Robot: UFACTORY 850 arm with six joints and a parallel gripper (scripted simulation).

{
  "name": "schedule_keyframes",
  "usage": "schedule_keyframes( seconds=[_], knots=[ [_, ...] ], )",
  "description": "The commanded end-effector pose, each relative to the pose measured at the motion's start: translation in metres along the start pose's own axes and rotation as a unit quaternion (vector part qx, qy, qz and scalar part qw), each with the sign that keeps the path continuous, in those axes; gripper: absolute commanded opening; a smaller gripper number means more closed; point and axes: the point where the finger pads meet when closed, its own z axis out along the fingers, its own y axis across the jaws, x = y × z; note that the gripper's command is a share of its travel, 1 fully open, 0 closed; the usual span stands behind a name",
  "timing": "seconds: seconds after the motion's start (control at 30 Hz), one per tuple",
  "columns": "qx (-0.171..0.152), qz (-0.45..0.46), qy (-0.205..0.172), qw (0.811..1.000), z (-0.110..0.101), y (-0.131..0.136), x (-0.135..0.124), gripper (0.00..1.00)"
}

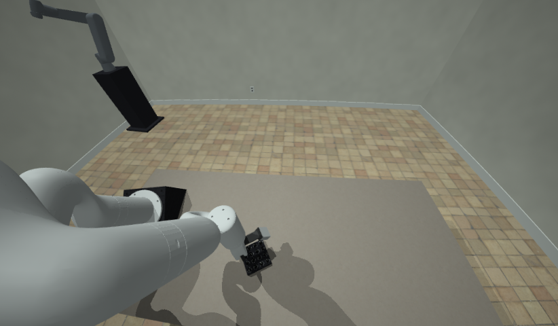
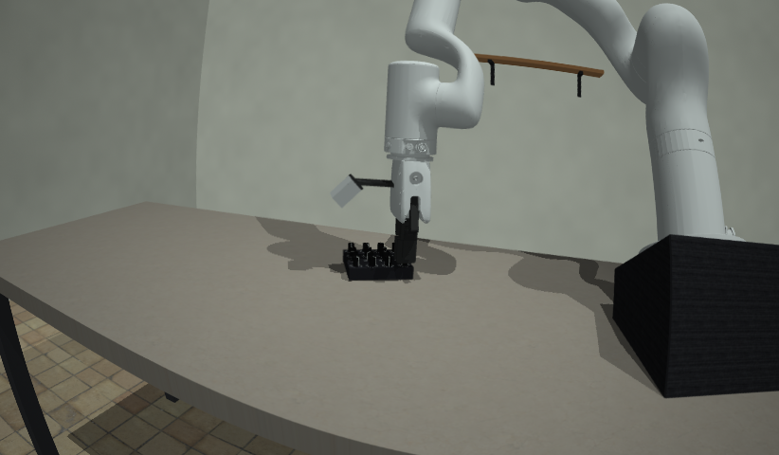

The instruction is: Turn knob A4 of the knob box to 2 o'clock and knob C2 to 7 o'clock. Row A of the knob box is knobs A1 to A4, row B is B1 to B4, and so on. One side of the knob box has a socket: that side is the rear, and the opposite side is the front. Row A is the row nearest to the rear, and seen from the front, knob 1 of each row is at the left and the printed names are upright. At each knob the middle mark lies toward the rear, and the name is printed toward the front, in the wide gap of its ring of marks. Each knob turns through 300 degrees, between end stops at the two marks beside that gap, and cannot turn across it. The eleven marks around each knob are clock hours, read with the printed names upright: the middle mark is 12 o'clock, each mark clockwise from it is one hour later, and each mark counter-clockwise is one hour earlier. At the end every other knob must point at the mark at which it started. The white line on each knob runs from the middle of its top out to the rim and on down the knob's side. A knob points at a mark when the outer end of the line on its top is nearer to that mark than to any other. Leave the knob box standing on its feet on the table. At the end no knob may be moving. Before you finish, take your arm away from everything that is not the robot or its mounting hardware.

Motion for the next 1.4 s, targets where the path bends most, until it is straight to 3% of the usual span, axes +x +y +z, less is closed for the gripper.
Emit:
schedule_keyframes(
  seconds=[0.0, 1.0, 1.37],
  knots=[
    [0.000, 0.000, 0.001, 1.000, -0.0005, 0.0003, 0.0006, 0.08],
    [0.000, -0.011, 0.001, 1.000, -0.0005, 0.0003, 0.0006, 0.08],
    [0.000, -0.059, 0.001, 0.998, -0.0005, 0.0003, 0.0006, 0.08]
  ],
)
